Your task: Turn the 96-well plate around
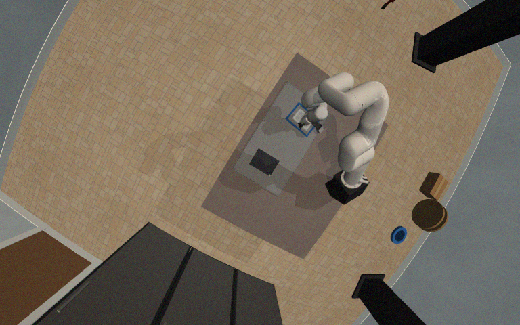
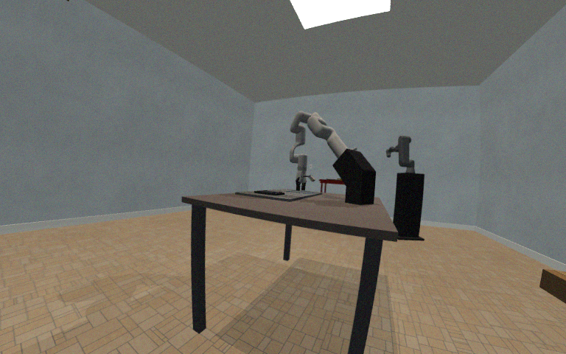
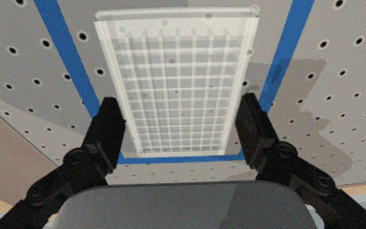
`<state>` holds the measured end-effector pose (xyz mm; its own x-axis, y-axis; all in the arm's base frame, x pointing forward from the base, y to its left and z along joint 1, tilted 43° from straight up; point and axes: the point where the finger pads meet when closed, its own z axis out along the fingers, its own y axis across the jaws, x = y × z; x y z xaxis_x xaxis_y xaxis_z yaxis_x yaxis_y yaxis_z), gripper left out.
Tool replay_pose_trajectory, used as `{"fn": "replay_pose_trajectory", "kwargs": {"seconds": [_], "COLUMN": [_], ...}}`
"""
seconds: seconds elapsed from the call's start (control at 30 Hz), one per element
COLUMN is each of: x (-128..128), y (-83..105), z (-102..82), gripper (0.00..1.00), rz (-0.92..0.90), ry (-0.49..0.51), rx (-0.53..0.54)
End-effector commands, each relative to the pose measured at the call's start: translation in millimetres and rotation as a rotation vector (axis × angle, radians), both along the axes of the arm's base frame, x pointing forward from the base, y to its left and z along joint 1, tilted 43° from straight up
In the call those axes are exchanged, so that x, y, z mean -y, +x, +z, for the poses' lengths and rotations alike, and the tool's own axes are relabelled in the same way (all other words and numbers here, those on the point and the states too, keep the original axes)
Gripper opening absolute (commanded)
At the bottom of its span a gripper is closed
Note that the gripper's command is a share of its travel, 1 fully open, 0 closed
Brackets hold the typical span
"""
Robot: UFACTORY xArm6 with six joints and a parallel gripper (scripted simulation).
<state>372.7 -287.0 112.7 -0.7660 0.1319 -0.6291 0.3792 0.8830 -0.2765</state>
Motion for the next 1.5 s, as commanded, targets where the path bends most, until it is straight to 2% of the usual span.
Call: {"fn": "replay_pose_trajectory", "kwargs": {"seconds": [0.0, 0.77, 0.8, 1.47], "x": [1.8, 2.6, 2.4, 2.4], "y": [2.4, 3.5, 3.1, 3.2], "z": [-2.1, -3.4, -3.0, -3.1], "gripper": [1.0, 1.0, 0.0, 0.0], "rz": [-0.001, -0.001, -0.001, -0.001], "ry": [-0.001, -0.001, -0.001, -0.001], "rx": [0.0, 0.0, 0.0, 0.0]}}
